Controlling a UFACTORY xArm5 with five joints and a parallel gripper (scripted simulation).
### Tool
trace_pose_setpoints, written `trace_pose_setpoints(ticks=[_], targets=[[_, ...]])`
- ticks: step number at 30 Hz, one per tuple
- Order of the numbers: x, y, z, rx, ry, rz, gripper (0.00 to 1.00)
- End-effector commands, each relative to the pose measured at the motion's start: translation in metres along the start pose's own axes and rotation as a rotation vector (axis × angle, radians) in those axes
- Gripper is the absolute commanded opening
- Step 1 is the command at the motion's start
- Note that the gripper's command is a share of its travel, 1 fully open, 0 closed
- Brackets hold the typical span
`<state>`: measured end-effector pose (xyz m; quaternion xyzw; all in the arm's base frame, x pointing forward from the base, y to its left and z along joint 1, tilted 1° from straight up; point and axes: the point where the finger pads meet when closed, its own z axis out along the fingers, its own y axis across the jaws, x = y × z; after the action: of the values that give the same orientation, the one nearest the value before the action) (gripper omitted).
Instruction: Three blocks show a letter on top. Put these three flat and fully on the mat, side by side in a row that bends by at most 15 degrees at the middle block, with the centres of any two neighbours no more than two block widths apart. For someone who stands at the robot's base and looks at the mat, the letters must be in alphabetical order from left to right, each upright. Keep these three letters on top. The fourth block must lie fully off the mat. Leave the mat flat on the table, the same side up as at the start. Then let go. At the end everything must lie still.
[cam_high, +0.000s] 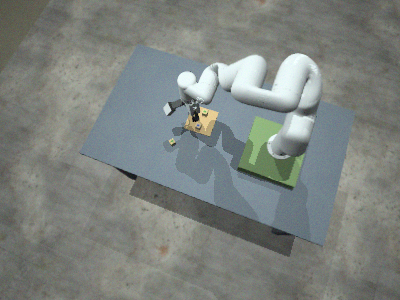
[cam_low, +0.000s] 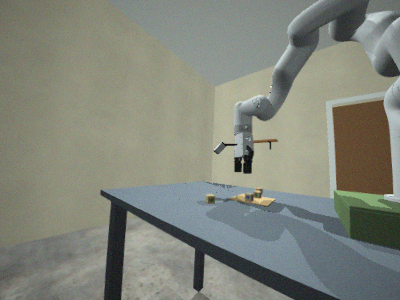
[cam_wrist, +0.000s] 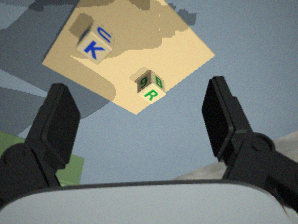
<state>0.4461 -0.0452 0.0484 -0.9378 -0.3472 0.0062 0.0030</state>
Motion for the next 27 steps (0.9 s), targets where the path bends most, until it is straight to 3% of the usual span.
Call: trace_pose_setpoints(ticks=[1,2,27], targets=[[0.008,-0.001,-0.001,-0.002,0.001,-0.085,1.00],[0.015,-0.002,-0.001,-0.002,0.001,-0.164,1.00],[0.069,-0.022,0.003,-0.003,0.000,-0.798,1.00]])
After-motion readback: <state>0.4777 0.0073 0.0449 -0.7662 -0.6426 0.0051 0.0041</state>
